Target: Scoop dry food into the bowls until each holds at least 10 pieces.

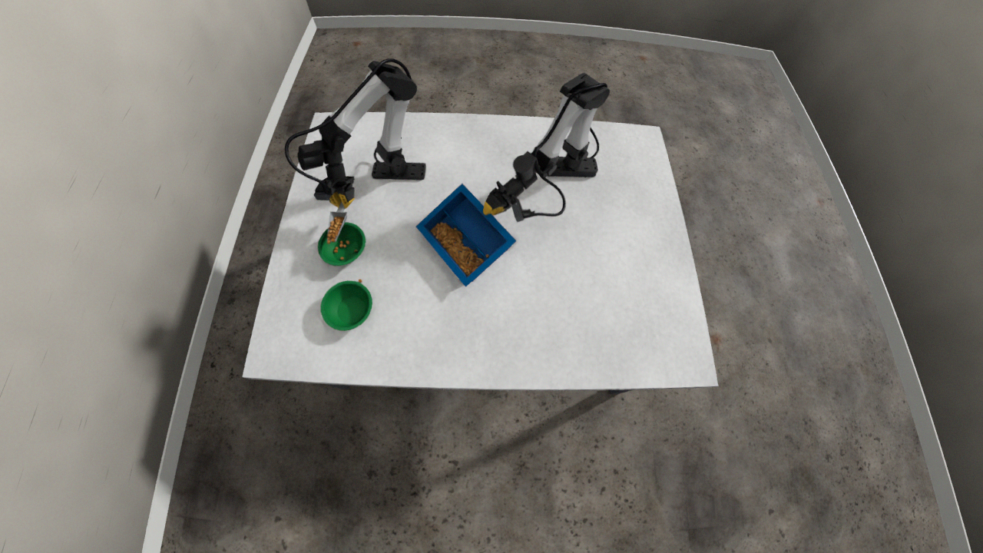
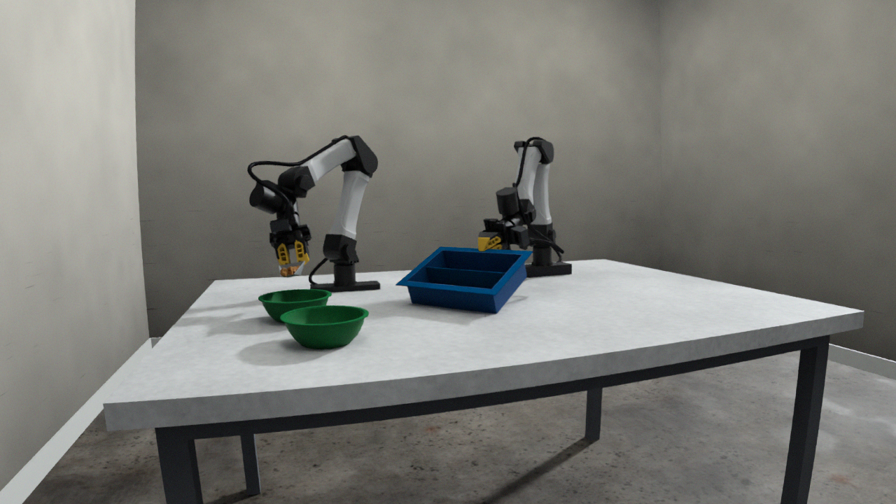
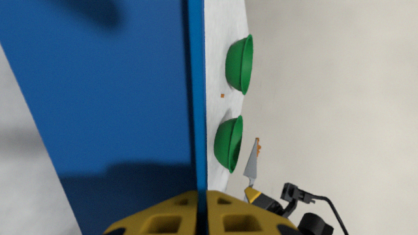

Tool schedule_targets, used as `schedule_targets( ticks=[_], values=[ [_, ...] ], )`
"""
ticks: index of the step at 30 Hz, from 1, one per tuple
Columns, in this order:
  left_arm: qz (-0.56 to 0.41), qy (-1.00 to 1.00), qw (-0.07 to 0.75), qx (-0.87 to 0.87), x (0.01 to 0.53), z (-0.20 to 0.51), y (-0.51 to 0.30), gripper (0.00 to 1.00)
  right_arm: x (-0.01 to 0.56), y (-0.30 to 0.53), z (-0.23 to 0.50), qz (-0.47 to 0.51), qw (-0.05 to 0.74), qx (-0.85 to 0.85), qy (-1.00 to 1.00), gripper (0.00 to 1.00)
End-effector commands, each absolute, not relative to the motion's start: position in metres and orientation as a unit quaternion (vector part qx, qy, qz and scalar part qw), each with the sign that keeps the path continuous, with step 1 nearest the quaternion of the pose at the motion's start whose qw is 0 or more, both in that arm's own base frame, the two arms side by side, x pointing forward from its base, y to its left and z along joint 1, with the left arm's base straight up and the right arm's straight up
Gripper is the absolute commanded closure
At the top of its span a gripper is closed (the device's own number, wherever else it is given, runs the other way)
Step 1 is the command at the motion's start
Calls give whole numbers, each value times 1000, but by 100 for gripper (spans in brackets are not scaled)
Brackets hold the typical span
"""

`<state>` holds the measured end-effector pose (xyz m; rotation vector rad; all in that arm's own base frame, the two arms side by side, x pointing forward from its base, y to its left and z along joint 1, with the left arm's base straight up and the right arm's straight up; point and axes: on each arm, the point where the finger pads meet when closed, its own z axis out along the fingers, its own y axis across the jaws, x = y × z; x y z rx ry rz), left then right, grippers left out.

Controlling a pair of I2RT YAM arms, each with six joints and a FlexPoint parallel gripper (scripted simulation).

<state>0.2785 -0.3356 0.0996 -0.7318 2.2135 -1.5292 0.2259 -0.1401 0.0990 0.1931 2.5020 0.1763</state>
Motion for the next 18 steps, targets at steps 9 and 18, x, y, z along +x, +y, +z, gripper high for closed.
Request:
schedule_targets(
  ticks=[9, 18],
  values=[
    [-573, 762, 186, -237, 281, 128, -346, 100, 230, -144, 115, 34, 299, 69, 951, 100],
    [-573, 762, 186, -237, 281, 128, -346, 100, 230, -144, 118, 22, 286, 66, 956, 100]
  ],
)
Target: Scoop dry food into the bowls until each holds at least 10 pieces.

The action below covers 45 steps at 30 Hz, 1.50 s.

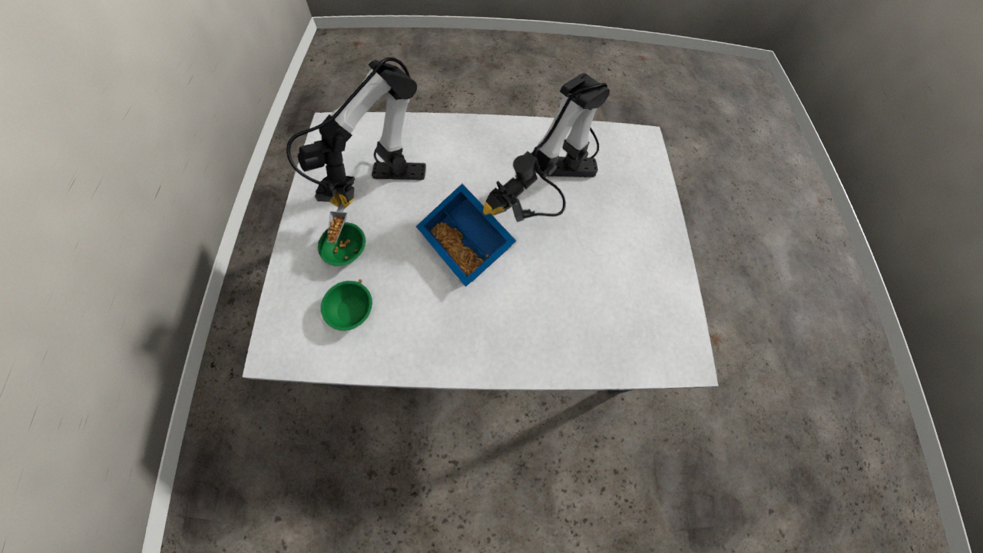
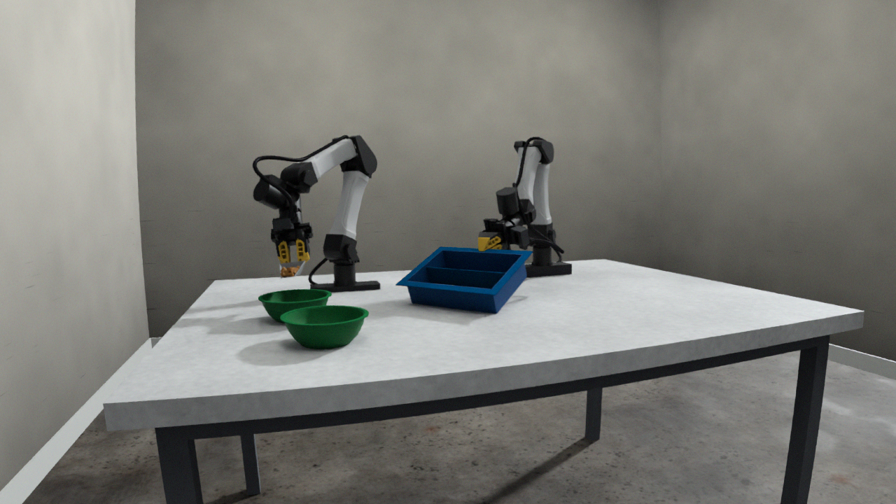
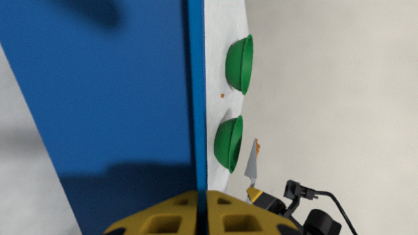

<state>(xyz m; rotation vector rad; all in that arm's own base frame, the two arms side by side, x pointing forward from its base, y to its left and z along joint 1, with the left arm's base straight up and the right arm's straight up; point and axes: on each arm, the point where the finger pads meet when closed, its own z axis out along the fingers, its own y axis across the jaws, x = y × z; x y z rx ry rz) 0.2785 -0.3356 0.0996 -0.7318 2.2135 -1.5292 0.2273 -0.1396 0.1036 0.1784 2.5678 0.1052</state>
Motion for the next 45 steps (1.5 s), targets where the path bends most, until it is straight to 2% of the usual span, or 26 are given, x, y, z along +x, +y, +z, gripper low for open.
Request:
schedule_targets(
  ticks=[1, 25, 45],
  values=[
    [-573, 762, 186, -237, 281, 128, -346, 100, 230, -144, 119, 19, 286, 66, 956, 100],
    [-573, 762, 186, -237, 281, 128, -346, 100, 232, -143, 117, -10, 234, 62, 970, 100],
    [-573, 762, 186, -237, 281, 128, -346, 100, 230, -142, 115, -9, 230, 64, 971, 100]
  ],
)
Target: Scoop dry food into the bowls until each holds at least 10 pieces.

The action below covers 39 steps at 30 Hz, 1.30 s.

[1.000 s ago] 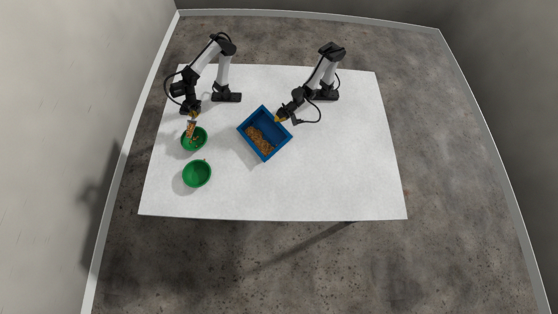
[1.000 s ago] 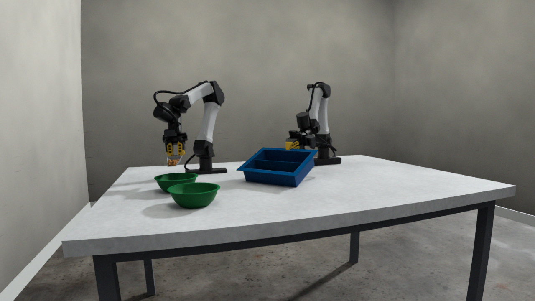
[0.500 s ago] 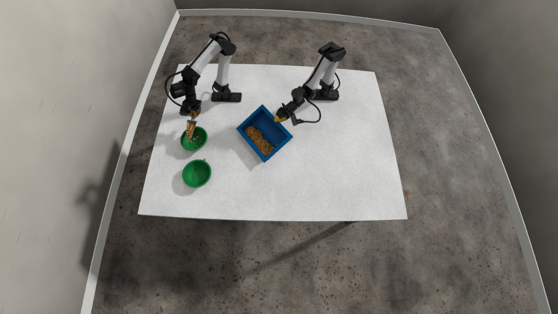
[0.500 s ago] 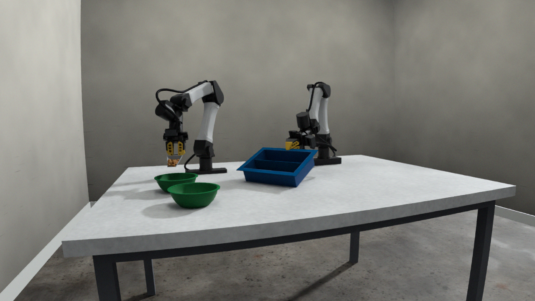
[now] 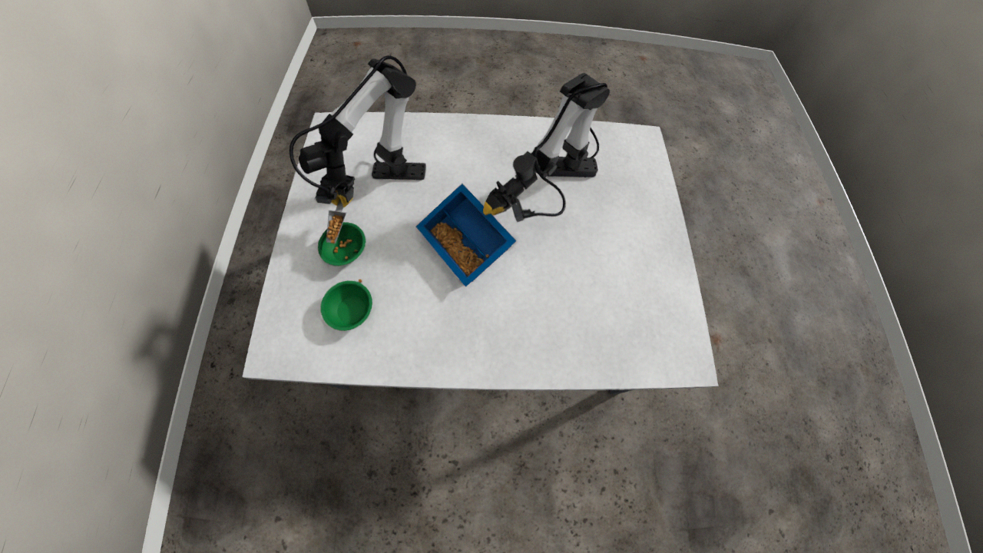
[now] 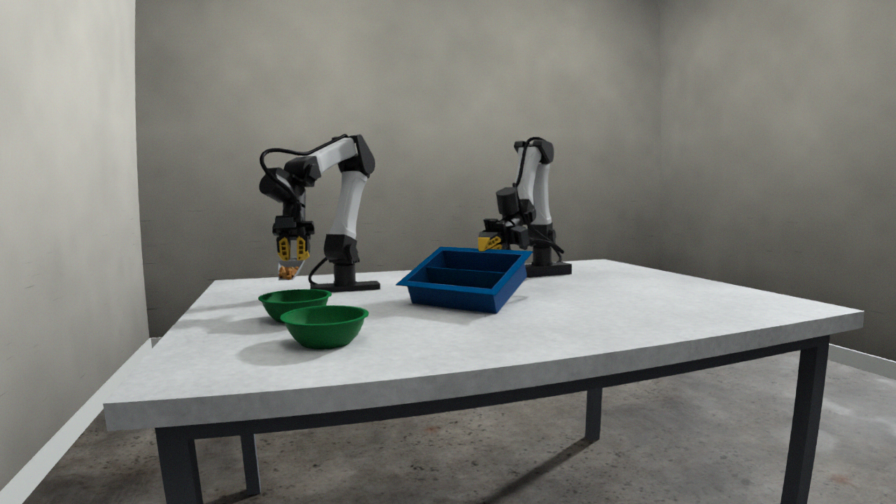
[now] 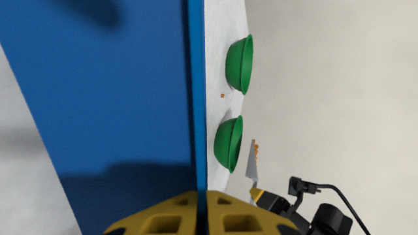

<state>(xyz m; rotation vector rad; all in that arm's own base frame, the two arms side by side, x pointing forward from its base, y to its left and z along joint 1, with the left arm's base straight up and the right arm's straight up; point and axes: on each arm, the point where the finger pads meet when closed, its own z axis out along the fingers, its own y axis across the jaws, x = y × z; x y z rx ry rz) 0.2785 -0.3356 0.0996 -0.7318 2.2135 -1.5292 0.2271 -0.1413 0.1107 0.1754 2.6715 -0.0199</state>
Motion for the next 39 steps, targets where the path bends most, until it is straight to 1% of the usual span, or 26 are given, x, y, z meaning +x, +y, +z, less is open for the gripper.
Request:
schedule_targets(
  ticks=[1, 19, 21, 22, 24, 36, 38, 39],
  values=[
    [-573, 762, 186, -237, 281, 128, -346, 100, 230, -142, 115, -8, 233, 63, 970, 100],
    [-573, 762, 186, -237, 281, 128, -346, 100, 232, -153, 120, -22, 216, 19, 976, 100],
    [-573, 762, 186, -237, 281, 128, -346, 100, 232, -153, 120, -22, 216, 19, 976, 100],
    [-573, 762, 186, -237, 281, 128, -346, 100, 238, -152, 126, -24, 231, 8, 973, 100],
    [-573, 762, 186, -237, 281, 128, -346, 100, 235, -151, 121, -20, 215, 4, 976, 100],
    [-573, 762, 186, -237, 281, 128, -346, 100, 236, -161, 126, -33, 203, -26, 978, 100],
    [-573, 762, 186, -237, 281, 128, -346, 100, 236, -161, 126, -33, 203, -26, 978, 100],
    [-573, 762, 186, -237, 281, 128, -346, 100, 240, -160, 130, -35, 216, -32, 975, 100]
  ],
)
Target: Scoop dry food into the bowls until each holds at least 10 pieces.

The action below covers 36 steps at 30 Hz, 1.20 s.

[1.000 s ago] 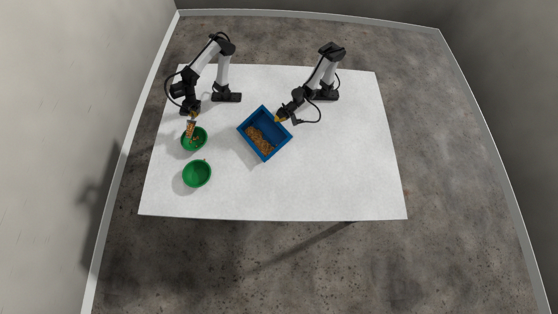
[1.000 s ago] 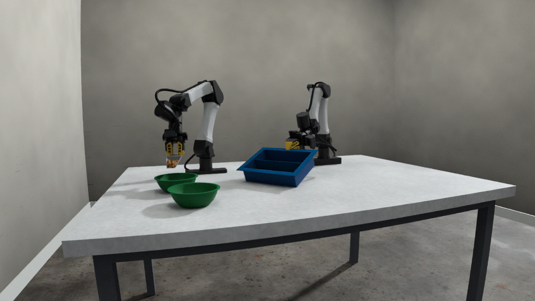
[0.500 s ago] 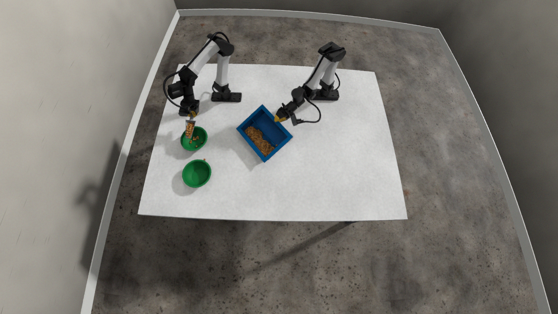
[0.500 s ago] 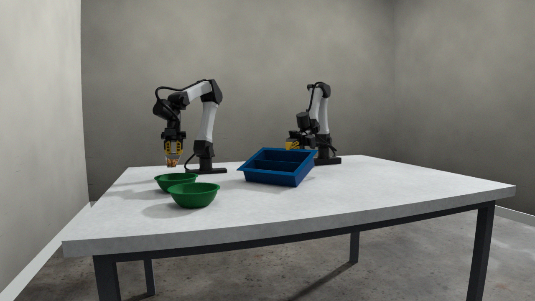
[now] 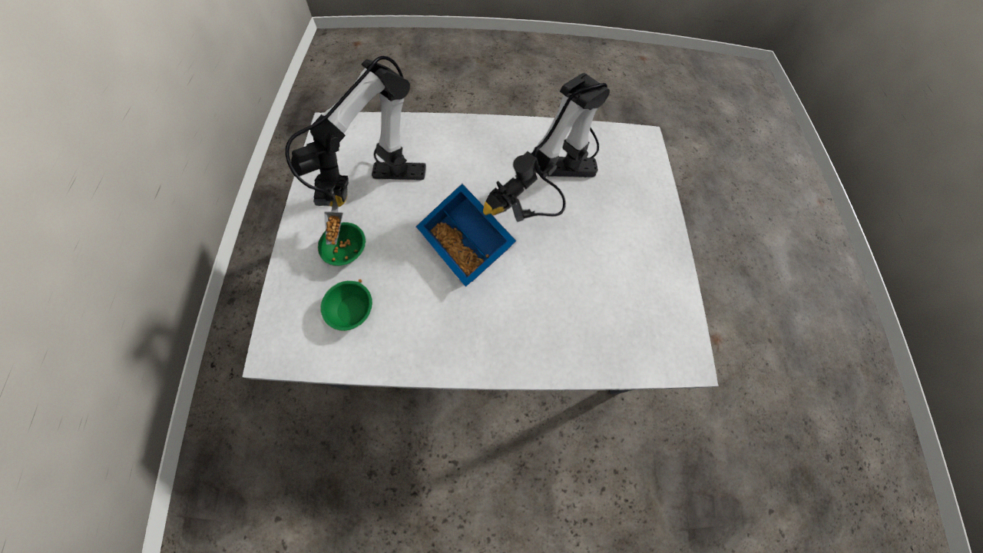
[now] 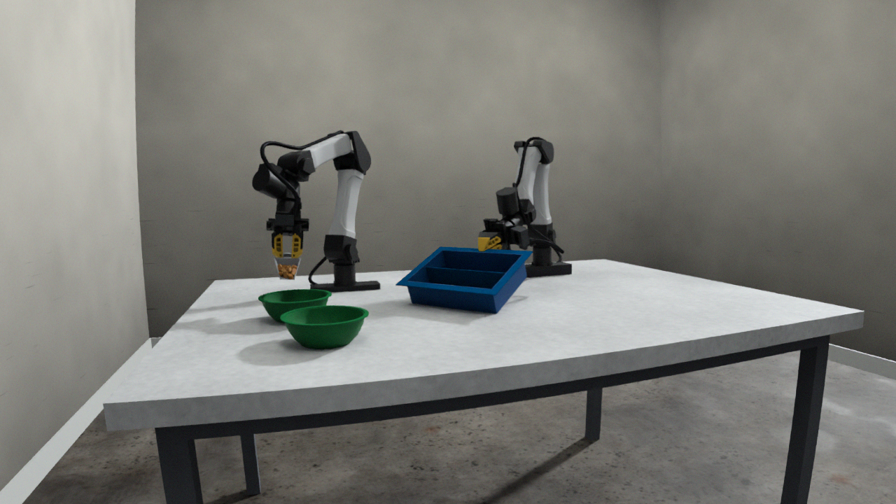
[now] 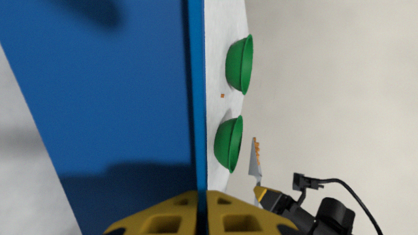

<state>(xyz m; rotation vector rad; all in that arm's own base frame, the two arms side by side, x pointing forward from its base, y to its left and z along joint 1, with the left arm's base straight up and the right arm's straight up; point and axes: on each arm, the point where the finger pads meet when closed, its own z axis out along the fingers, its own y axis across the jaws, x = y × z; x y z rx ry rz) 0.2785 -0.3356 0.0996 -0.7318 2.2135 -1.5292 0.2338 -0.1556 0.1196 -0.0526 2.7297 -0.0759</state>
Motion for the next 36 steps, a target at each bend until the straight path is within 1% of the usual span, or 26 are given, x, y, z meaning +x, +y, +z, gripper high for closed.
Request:
schedule_targets(
  ticks=[1, 14, 17, 20, 31, 34, 36],
  values=[
    [-573, 762, 186, -237, 281, 128, -346, 100, 238, -160, 126, -27, 207, -30, 978, 100],
    [-573, 762, 186, -237, 281, 128, -346, 100, 241, -164, 130, -42, 190, -78, 978, 100],
    [-573, 762, 186, -237, 281, 128, -346, 100, 244, -165, 135, -45, 201, -81, 975, 100],
    [-573, 762, 186, -237, 281, 128, -346, 100, 242, -166, 131, -44, 187, -85, 978, 100],
    [-573, 762, 186, -237, 281, 128, -346, 100, 243, -174, 134, -52, 174, -115, 976, 100],
    [-573, 762, 186, -237, 281, 128, -346, 100, 245, -174, 139, -57, 185, -120, 974, 100],
    [-573, 762, 186, -237, 281, 128, -346, 100, 243, -176, 135, -54, 171, -123, 976, 100]
  ],
)
